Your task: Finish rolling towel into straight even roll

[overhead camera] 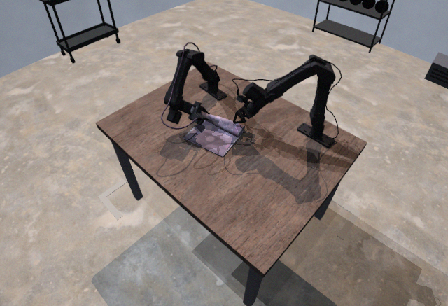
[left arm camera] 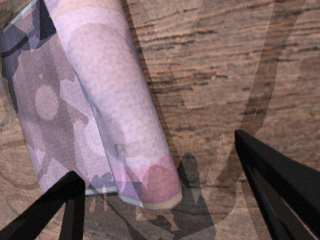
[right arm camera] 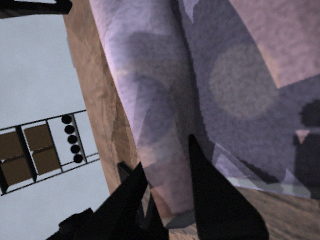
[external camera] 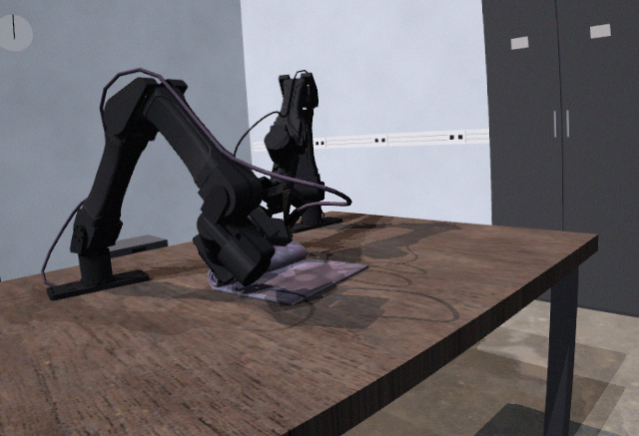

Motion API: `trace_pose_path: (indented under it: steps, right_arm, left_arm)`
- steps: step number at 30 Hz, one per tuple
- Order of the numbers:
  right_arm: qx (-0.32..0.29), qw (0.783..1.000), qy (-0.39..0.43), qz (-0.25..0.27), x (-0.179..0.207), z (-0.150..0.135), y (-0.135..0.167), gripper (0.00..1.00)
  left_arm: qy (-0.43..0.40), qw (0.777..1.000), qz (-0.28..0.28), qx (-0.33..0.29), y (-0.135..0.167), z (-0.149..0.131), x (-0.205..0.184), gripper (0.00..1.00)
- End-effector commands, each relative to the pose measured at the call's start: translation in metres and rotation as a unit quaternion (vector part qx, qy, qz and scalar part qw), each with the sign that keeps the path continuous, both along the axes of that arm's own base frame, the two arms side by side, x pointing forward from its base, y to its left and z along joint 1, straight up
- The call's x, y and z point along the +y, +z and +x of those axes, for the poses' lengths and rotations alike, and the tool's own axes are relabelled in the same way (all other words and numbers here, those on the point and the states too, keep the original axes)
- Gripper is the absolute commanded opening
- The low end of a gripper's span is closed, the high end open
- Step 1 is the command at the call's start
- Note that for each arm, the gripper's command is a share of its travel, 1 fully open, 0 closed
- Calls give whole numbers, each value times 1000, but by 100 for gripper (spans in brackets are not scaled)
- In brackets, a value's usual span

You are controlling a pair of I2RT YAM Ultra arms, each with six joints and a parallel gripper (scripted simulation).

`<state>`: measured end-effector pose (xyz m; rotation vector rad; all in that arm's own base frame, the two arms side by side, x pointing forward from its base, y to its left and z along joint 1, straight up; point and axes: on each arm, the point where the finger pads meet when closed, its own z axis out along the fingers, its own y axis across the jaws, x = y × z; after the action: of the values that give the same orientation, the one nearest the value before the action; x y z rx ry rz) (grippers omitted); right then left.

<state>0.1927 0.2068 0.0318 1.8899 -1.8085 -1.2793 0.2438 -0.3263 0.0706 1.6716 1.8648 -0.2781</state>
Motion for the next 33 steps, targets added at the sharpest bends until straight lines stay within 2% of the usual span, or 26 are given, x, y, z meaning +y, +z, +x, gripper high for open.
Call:
trace_pose_path:
  steps: [1,7,11,16,26,33]
  right_arm:
    - [12,1000,0,9,1,3,12,27]
    - [12,1000,0,9,1,3,2,27]
    - [12,1000,0,9,1,3,0,27]
    - [12,1000,0,9,1,3,0,27]
    - [12,1000,0,9,1,3,0,27]
    - [12,1000,0,9,1,3,0,27]
  left_arm:
    - [26,997,-25,-61,16,20,-6,98]
    - [0,998,-26,-60,23,40,3,98]
    - [-5,998,-27,-60,22,44,4,98]
    - [-6,998,-27,-60,12,43,4,98]
    - [-11,998,-27,-60,-35,42,3,98]
    - [-12,998,-27,-60,-38,44,-1,98]
